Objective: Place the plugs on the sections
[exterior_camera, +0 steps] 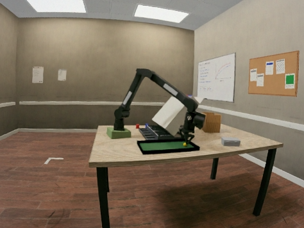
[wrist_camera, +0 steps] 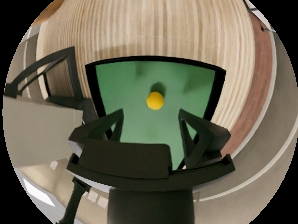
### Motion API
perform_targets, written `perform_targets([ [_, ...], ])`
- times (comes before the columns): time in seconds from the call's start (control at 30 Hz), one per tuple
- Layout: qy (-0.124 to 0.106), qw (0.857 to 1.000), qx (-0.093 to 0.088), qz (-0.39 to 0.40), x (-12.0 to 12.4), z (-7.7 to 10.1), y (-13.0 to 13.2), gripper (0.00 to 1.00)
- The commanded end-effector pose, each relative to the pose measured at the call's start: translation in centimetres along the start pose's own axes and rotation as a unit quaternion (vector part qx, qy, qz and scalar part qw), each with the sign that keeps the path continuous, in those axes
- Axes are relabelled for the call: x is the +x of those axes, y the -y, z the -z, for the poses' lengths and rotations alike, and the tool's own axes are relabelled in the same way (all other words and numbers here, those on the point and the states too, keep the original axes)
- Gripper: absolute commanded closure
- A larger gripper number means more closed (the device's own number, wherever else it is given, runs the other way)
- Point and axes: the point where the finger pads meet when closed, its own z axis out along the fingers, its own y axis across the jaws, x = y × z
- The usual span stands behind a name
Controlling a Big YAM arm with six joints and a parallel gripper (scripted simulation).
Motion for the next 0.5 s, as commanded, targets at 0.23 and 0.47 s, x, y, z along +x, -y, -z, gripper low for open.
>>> perform_targets([
  [0.23, 0.008, 1.0, 0.007, 0.003, -1.46, 1.39, -0.05, 0.2],
  [0.47, 0.007, 1.0, 0.007, 0.002, -1.6, 1.47, -0.11, 0.2],
])
